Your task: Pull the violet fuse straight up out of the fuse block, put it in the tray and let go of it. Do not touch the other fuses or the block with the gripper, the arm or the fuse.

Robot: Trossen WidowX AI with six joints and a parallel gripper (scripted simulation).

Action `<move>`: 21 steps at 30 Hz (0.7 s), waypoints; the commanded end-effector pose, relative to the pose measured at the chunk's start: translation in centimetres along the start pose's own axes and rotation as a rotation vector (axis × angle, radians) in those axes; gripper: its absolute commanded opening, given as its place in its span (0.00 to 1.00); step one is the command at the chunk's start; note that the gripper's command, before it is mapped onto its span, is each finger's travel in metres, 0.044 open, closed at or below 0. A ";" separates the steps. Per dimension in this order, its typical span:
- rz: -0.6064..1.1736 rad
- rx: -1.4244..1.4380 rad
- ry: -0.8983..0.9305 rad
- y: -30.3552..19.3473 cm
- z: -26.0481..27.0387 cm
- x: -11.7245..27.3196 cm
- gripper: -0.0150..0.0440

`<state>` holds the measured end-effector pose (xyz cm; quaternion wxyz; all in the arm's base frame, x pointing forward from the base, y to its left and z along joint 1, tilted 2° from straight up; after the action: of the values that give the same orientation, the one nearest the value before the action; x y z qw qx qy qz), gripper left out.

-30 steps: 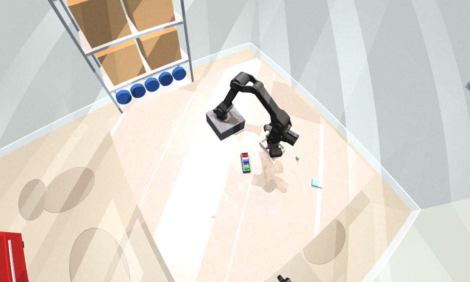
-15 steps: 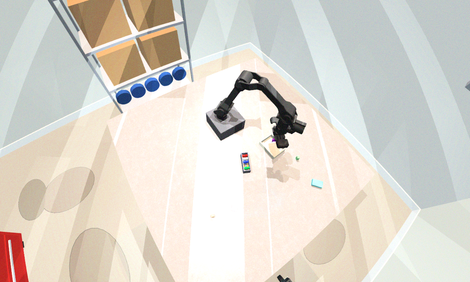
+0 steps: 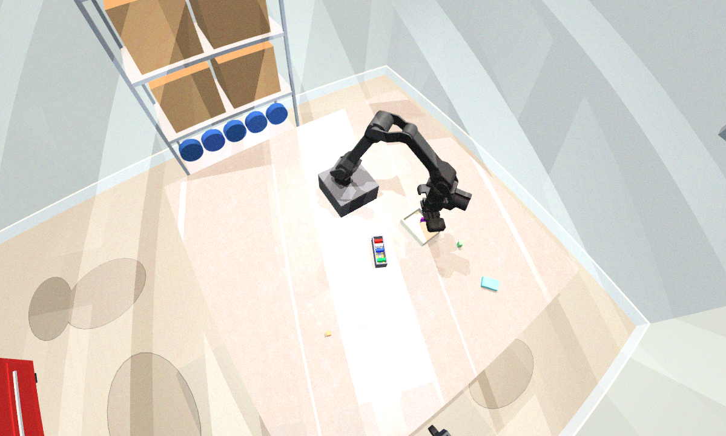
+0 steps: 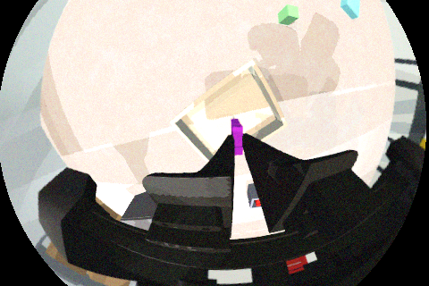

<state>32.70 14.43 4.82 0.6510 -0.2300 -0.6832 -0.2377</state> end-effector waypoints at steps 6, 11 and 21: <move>0.012 -0.003 0.000 -0.3 0.1 -1.7 0.25; 0.012 -0.003 0.000 -0.3 0.1 -2.0 0.25; 0.004 -0.001 0.002 -0.1 0.1 -1.7 0.61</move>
<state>32.62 14.35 3.10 0.6524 -0.2318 -0.6816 -0.2367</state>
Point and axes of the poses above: the point midway between the two fingers, 35 mm back from their tips, its own x axis back along the fingers, its own z axis across the jaws, y = z × x, the point moved 2 cm from there along x, back along the fingers, and after that the axes turned 5 degrees about -x, right-handed, at the moved point
